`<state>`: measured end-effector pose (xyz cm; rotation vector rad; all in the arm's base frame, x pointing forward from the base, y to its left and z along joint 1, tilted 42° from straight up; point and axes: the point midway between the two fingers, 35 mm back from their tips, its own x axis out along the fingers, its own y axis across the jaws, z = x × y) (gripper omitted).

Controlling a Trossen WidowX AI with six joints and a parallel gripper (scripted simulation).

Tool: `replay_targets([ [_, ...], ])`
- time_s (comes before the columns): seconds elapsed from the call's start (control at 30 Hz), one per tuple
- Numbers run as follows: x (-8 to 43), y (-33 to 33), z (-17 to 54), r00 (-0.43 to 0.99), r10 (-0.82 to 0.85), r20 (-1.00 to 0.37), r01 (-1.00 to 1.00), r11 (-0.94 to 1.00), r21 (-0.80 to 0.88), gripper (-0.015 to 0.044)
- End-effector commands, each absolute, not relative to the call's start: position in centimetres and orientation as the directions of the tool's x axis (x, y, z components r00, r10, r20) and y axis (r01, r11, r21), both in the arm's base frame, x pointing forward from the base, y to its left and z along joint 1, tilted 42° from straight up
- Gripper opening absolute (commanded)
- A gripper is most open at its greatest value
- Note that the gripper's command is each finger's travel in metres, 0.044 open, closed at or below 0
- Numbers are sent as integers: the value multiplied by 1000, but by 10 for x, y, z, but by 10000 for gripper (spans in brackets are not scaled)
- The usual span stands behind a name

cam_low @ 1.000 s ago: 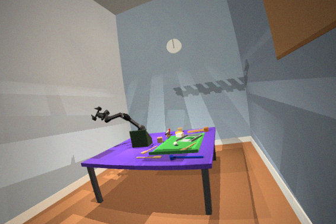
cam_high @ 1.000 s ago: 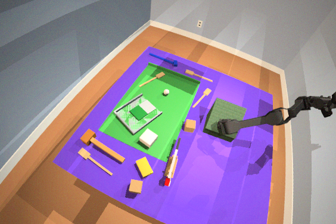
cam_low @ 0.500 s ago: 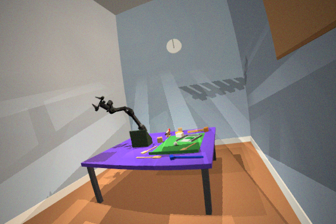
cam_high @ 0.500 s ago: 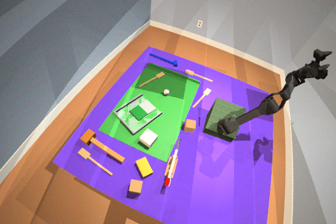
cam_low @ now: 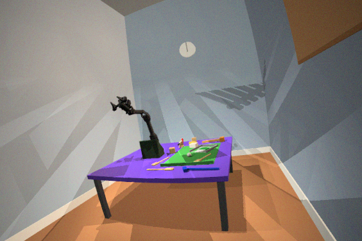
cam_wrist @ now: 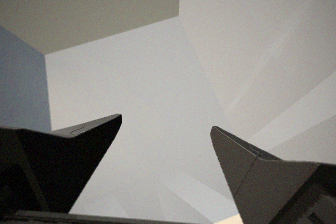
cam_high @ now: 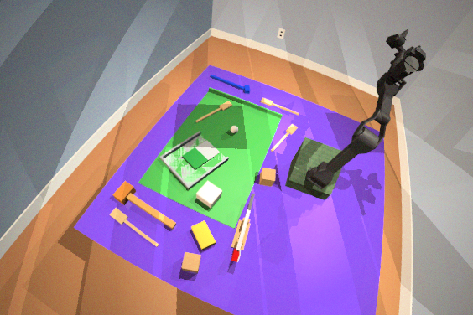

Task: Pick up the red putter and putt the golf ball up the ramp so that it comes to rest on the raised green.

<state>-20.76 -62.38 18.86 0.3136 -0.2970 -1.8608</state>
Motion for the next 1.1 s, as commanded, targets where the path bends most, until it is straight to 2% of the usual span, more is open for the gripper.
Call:
replay_targets([
  [0.0, -133, -631, 181, -141, -978, -151, 948, -177, 264, 440],
  [0.37, 51, -603, 164, 242, -907, -345, 970, 234, 63, 440],
  [0.7, 199, -521, 149, 538, -679, -499, 759, 648, -63, 440],
  [0.83, 248, -475, 143, 628, -551, -550, 611, 787, -91, 440],
  [1.07, 286, -423, 135, 671, -420, -611, 429, 892, -141, 440],
])
